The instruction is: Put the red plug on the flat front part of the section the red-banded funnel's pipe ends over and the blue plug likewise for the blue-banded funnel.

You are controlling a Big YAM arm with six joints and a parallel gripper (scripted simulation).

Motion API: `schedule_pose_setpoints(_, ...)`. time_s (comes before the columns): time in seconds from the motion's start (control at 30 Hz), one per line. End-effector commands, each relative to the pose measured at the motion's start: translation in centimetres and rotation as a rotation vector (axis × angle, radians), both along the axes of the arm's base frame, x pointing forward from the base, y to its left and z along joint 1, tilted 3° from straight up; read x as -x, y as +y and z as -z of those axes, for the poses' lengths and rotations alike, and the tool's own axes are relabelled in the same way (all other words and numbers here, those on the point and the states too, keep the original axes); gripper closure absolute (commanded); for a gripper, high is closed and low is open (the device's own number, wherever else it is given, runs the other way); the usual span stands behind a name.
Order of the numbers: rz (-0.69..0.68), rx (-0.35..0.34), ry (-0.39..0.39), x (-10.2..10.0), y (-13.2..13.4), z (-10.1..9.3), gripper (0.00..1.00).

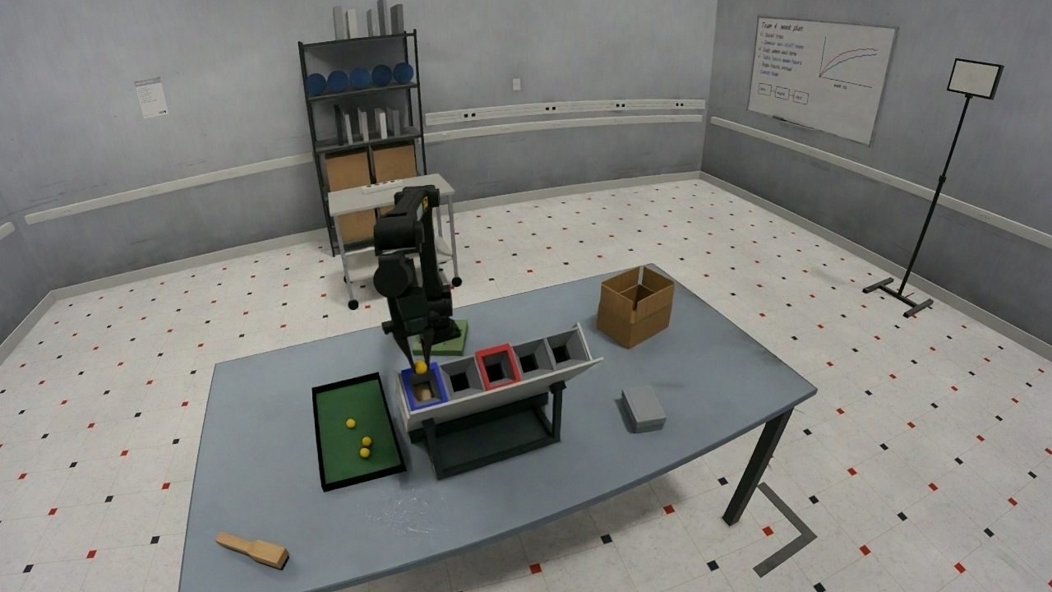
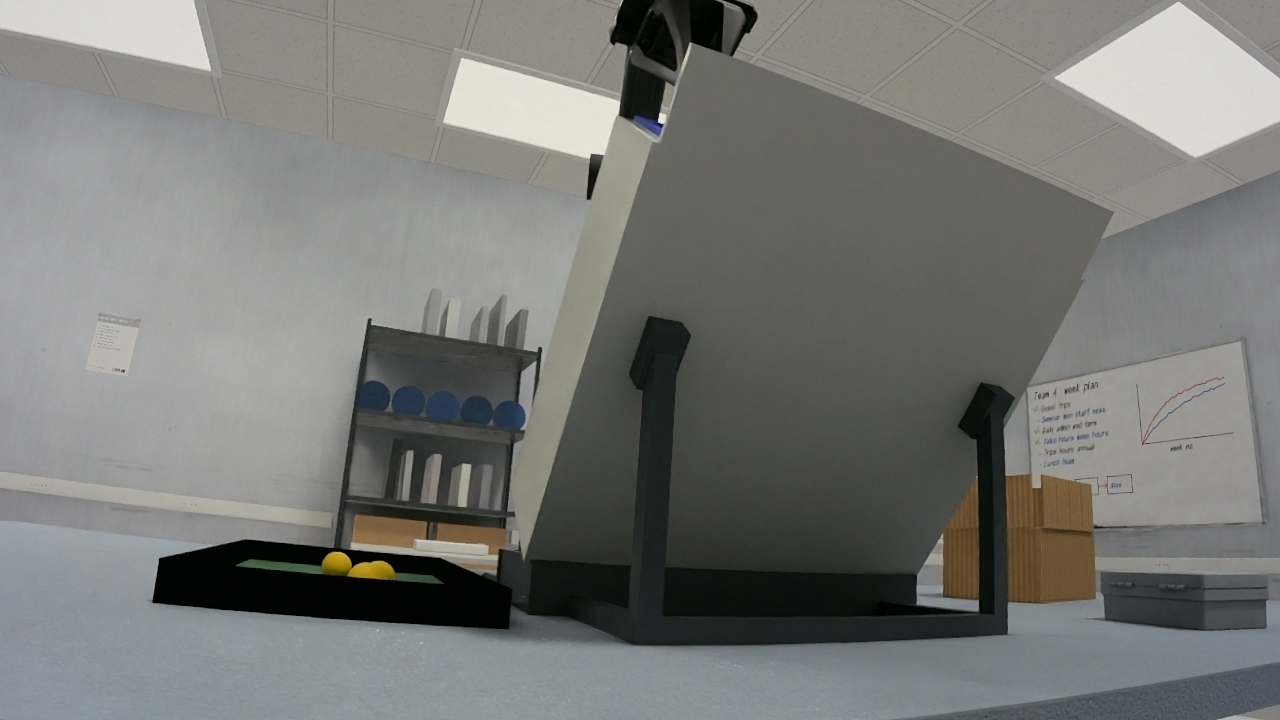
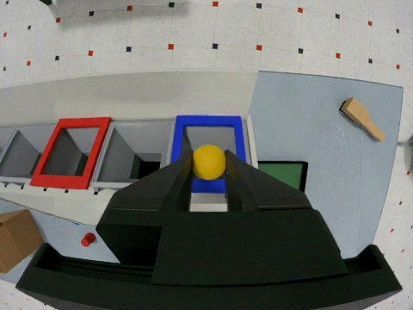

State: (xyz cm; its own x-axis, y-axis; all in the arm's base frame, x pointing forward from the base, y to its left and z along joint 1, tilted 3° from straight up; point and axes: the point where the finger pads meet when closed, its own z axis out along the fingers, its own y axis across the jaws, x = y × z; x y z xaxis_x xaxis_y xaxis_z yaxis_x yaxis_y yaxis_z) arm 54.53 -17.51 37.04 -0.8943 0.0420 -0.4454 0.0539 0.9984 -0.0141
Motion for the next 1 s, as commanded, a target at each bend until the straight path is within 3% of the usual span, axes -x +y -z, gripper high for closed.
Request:
schedule_pose_setpoints(0.0, 0.002, 0.009, -0.031, -0.02, 0.08, -1.12, 1.0)
schedule_pose_setpoints(0.37, 0.001, 0.007, -0.024, -0.07, 0.15, -0.86, 1.0)
schedule_pose_setpoints(0.4, 0.001, 0.007, -0.024, -0.01, 0.01, -1.14, 0.41)
schedule_pose_setpoints(0.97, 0.001, 0.007, -0.024, -0.01, 0.01, -1.14, 0.41)
